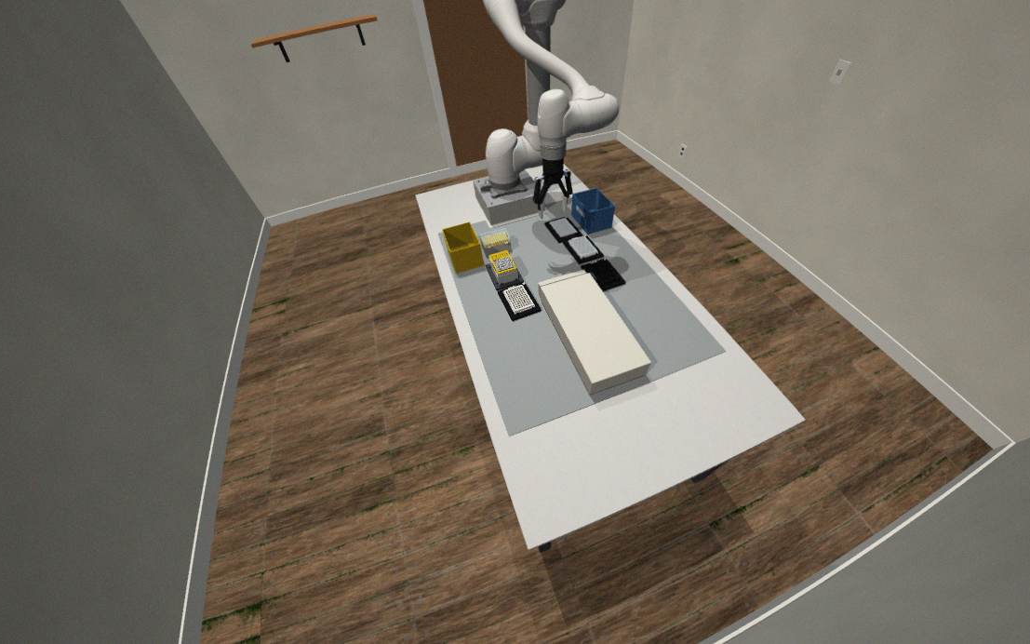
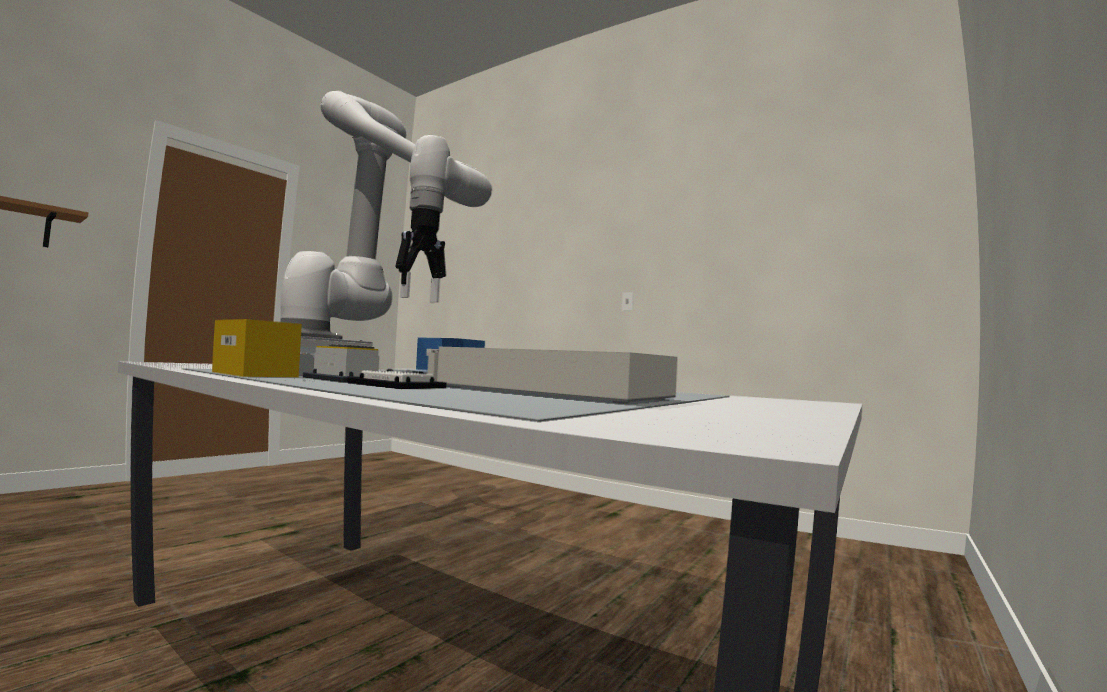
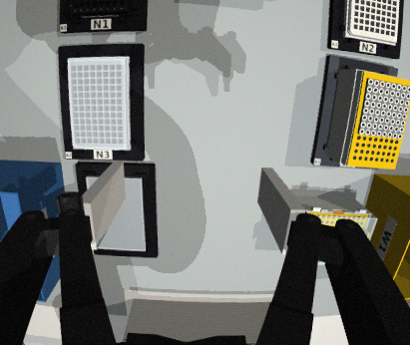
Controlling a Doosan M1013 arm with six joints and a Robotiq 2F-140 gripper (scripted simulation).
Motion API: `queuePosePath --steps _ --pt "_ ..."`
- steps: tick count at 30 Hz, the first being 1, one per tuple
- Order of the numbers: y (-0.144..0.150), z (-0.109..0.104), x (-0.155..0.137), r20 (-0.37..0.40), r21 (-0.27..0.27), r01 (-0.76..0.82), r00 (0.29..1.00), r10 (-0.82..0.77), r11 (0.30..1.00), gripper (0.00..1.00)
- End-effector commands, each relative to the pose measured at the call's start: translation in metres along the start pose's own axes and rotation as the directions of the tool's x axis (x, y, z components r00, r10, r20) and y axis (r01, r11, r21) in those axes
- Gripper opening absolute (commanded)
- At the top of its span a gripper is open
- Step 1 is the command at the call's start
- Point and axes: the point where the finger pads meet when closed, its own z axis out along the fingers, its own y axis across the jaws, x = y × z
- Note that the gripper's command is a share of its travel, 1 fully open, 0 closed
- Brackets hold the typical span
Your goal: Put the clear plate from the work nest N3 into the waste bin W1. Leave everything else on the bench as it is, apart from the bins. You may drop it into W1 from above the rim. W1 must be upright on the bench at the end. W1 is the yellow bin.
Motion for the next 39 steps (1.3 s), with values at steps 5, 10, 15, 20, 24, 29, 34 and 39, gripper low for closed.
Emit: queuePosePath --steps 5,10,15,20,24,29,34,39 --pt "-0.017 0.008 0.005 0.0 0.0 0.0 1.0 0.0 1.0 0.7" --pt "-0.034 0.017 0.009 0.0 0.0 0.0 1.0 0.0 1.0 0.7" --pt "-0.052 0.025 0.014 0.0 0.0 0.0 1.0 0.0 1.0 0.7" --pt "-0.062 0.03 0.017 0.0 0.0 0.0 1.0 0.0 1.0 0.7" --pt "-0.076 0.037 0.02 0.0 0.0 0.0 1.0 0.0 1.0 0.7" --pt "-0.094 0.046 0.025 0.0 0.0 0.0 1.0 0.0 1.0 0.7" --pt "-0.111 0.054 0.03 0.0 0.0 0.0 1.0 0.0 1.0 0.7" --pt "-0.122 0.059 0.032 0.0 0.0 0.0 1.0 0.0 1.0 0.7"
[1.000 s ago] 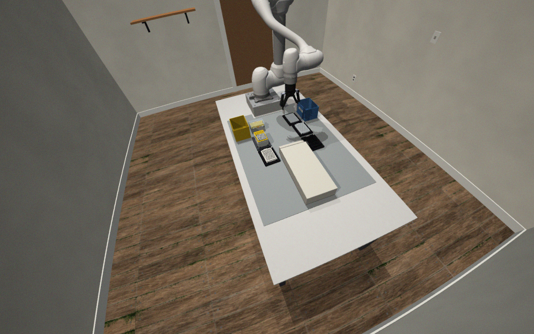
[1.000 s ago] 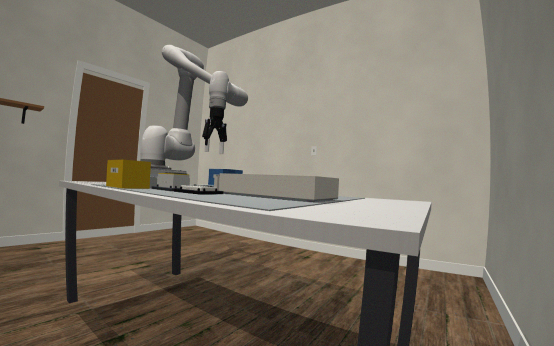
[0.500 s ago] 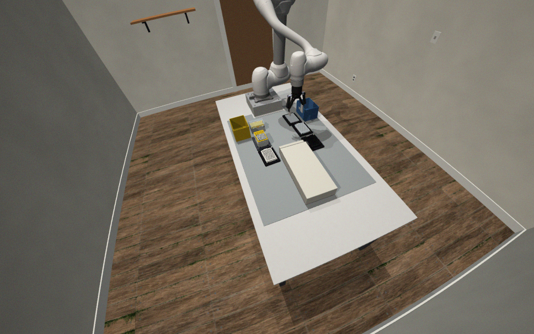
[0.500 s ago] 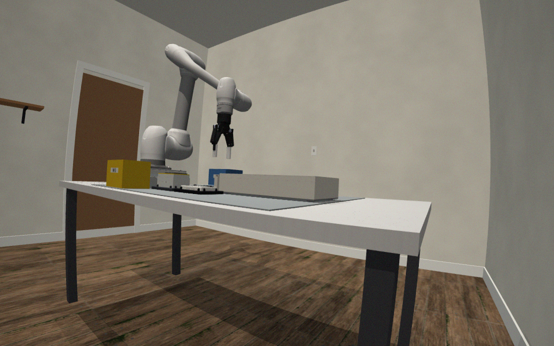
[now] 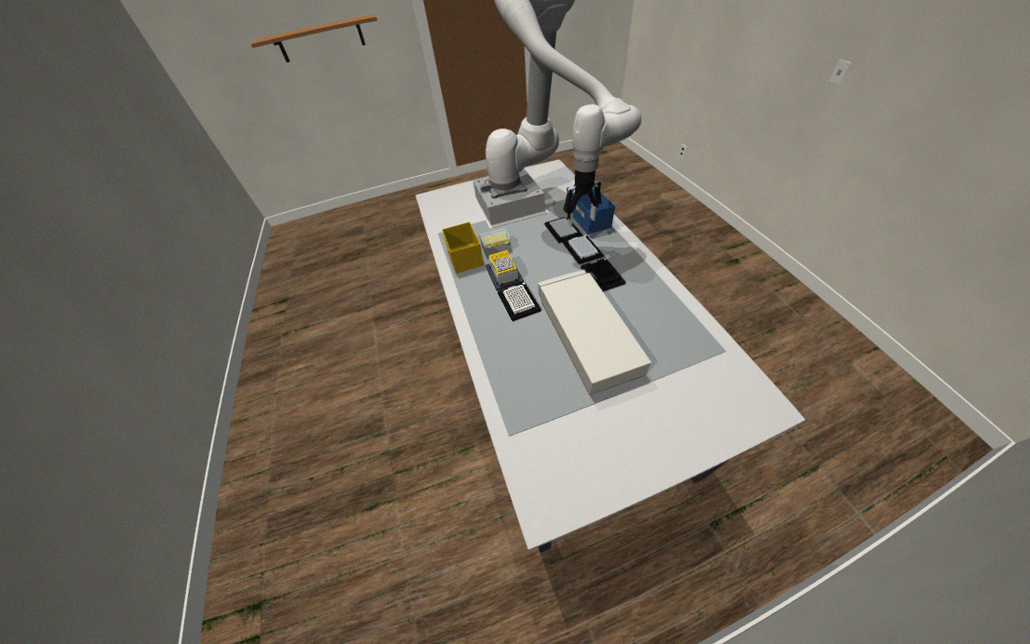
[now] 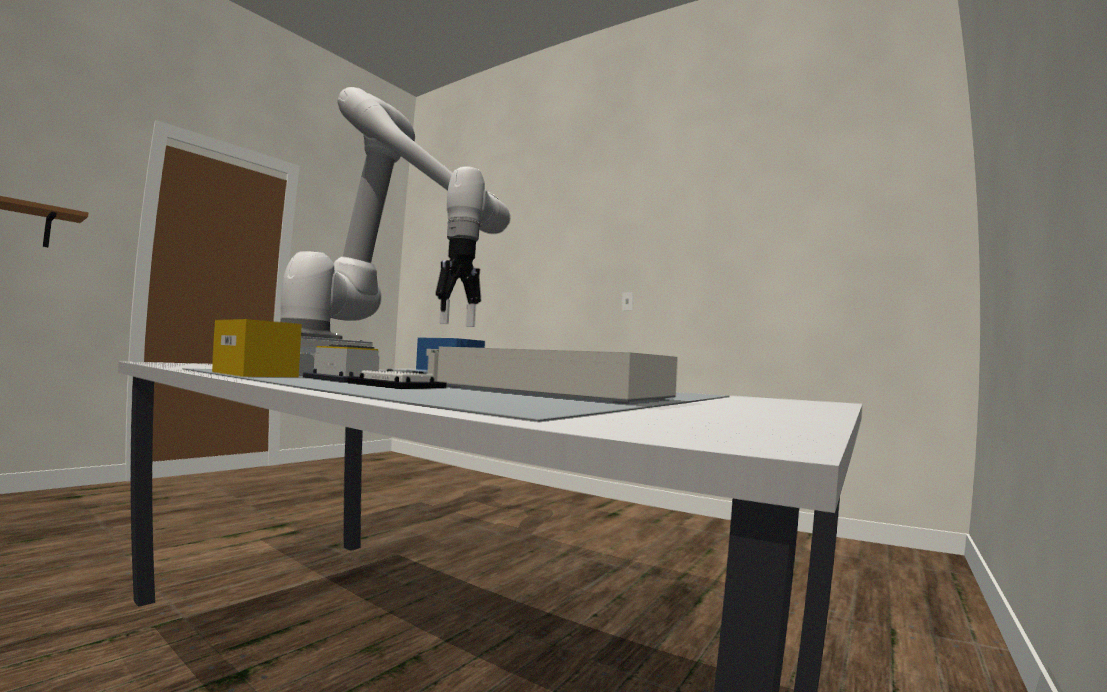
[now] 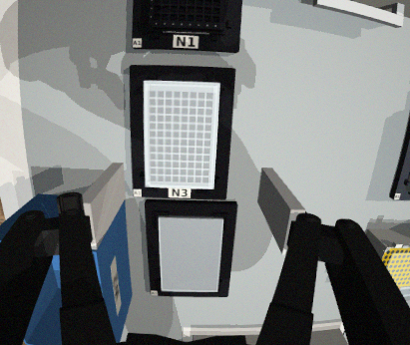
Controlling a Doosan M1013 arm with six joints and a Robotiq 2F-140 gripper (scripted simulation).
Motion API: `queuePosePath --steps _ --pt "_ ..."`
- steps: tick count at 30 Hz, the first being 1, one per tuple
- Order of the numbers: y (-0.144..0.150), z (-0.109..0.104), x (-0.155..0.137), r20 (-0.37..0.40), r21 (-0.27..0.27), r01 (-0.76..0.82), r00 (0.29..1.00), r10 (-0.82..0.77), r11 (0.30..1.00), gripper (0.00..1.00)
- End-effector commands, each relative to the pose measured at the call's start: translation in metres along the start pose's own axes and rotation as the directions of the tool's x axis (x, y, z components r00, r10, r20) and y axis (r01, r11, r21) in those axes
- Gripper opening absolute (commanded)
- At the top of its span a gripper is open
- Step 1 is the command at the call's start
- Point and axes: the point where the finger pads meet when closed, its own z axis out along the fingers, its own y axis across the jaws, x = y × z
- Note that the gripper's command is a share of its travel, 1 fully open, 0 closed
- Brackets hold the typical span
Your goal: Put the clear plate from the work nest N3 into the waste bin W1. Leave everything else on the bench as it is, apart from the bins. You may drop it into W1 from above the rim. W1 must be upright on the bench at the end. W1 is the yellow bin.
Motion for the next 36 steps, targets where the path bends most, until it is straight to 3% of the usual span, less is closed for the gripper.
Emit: queuePosePath --steps 1,36 --pt "-0.008 0.004 0.002 0.0 0.0 0.0 1.0 0.0 1.0 0.7" --pt "-0.016 0.036 0.004 0.0 0.0 0.0 1.0 0.0 1.0 0.7"
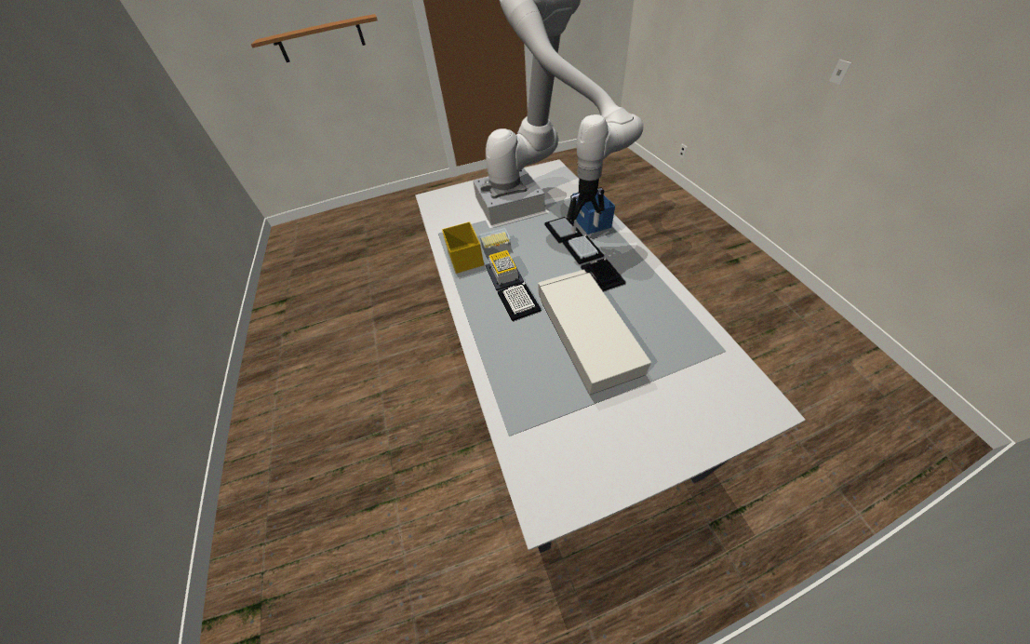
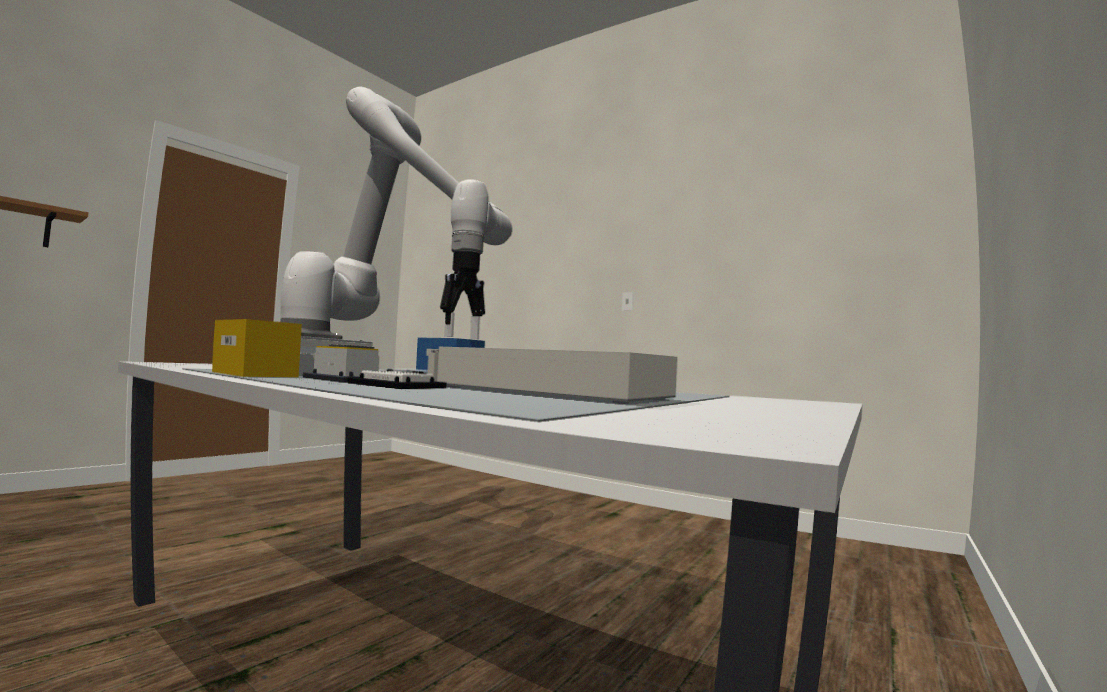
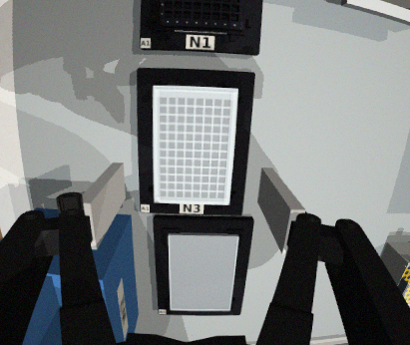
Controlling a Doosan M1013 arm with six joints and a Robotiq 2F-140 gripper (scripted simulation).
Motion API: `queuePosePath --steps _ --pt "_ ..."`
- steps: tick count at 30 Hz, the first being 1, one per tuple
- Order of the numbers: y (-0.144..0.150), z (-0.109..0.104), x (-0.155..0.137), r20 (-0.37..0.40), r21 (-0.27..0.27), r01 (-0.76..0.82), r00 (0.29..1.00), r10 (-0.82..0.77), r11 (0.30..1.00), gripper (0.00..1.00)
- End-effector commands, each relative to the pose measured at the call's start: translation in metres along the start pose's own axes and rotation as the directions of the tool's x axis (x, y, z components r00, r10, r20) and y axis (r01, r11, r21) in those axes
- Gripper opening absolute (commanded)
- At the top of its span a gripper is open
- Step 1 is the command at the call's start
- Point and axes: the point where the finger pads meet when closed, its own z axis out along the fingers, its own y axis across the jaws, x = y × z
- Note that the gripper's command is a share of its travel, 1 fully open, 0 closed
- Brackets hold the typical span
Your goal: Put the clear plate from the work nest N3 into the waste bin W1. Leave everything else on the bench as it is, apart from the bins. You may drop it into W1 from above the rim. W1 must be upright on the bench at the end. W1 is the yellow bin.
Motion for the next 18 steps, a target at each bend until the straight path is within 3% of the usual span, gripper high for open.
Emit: queuePosePath --steps 1,18 --pt "0.0 0.003 0.0 0.0 0.0 0.0 1.0 0.0 1.0 0.7" --pt "0.0 0.023 0.0 0.0 0.0 0.0 1.0 0.0 1.0 0.7"
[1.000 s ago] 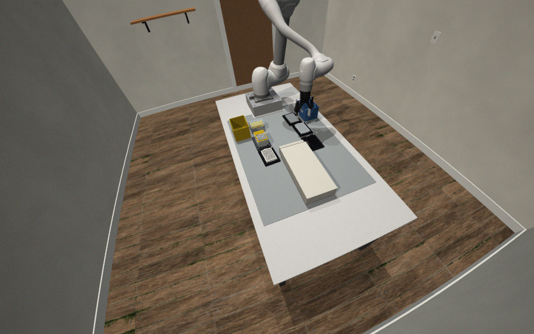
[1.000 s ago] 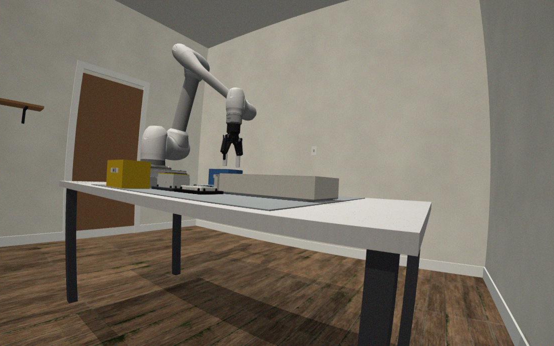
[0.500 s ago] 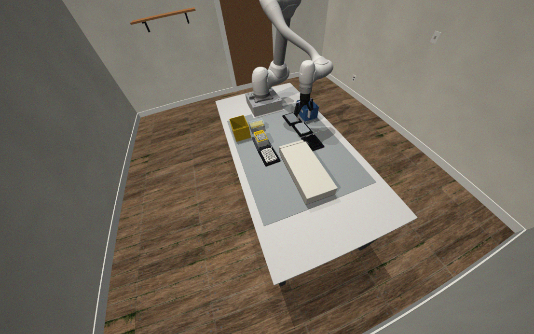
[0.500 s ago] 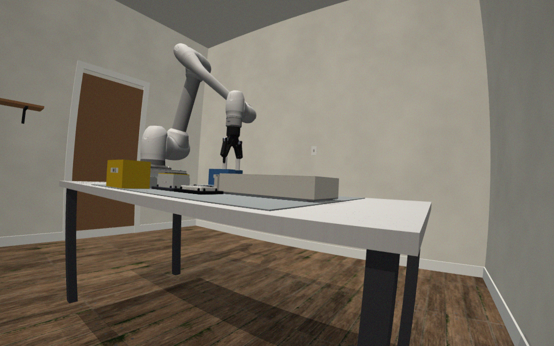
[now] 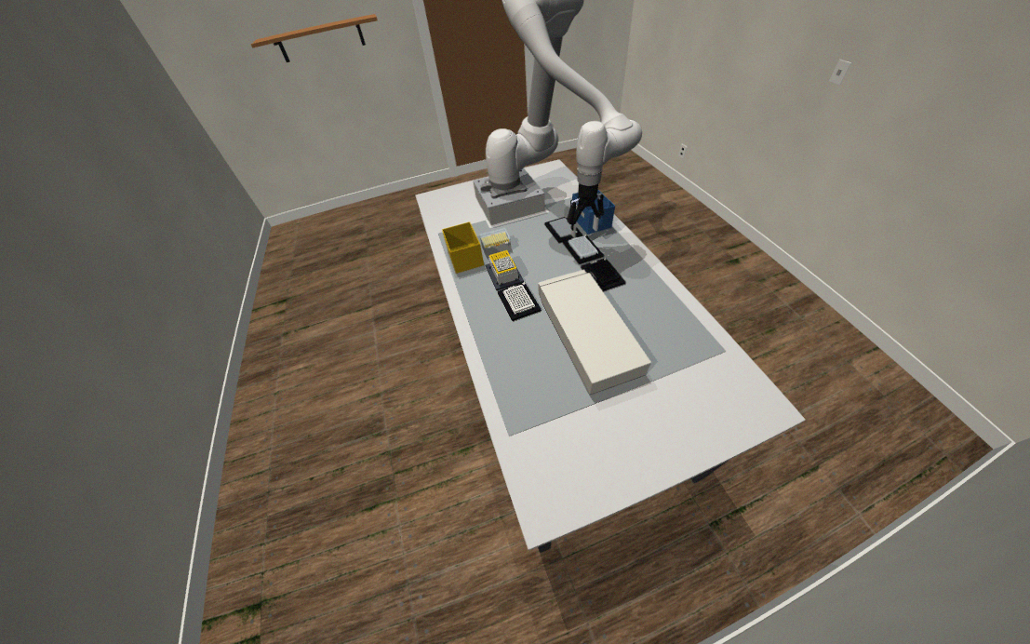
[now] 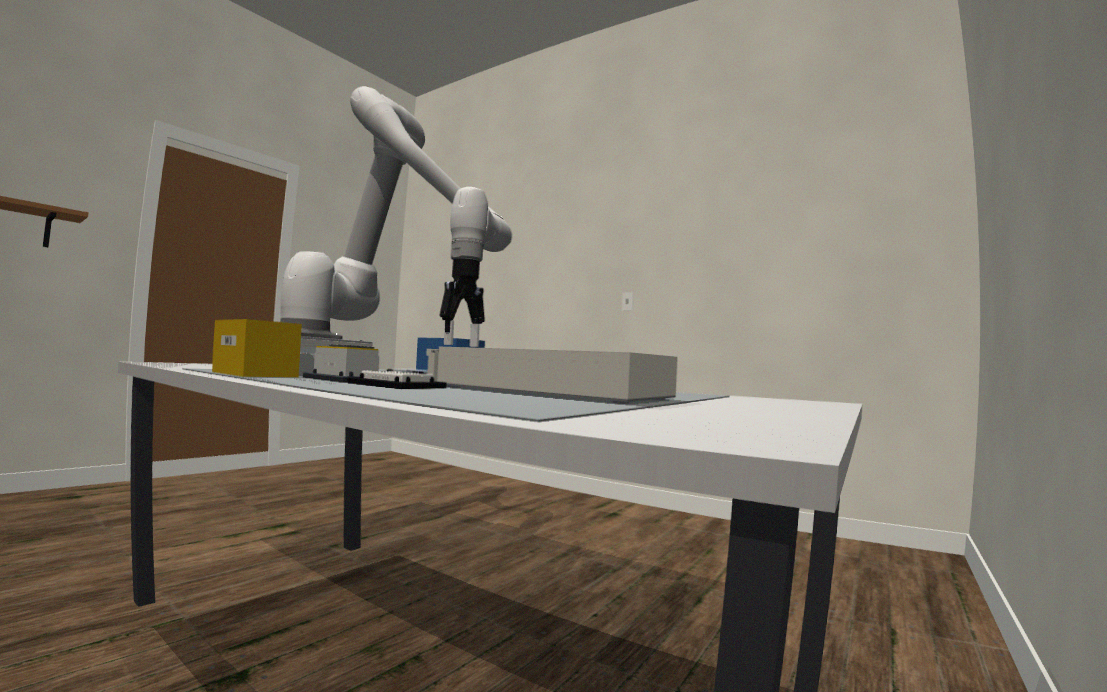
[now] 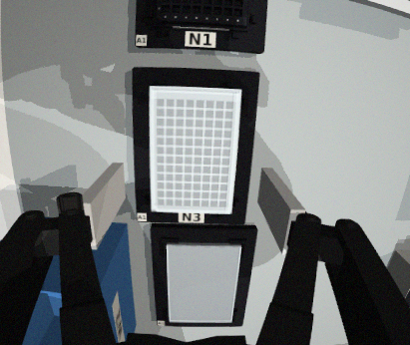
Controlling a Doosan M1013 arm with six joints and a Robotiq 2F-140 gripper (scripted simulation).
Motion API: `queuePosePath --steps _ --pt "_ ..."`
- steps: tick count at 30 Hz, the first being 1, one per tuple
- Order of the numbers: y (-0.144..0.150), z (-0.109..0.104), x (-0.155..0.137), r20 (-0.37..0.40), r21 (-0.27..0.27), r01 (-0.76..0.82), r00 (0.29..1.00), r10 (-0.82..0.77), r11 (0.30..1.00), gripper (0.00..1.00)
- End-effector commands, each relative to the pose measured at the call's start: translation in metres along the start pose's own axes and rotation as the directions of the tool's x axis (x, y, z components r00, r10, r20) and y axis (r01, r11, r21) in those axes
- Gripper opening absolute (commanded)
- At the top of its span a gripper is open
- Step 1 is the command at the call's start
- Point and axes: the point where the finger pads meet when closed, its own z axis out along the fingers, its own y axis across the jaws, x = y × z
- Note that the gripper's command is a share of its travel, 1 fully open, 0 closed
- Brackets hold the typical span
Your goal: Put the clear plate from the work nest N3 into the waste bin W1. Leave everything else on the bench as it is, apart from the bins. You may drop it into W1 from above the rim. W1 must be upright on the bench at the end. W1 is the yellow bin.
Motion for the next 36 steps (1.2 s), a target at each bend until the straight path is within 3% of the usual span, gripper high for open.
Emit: queuePosePath --steps 1,36 --pt "0.0 0.003 0.0 0.0 0.0 0.0 1.0 0.0 1.0 0.7" --pt "0.0 0.044 0.0 0.0 0.0 0.0 1.0 0.0 1.0 0.7"
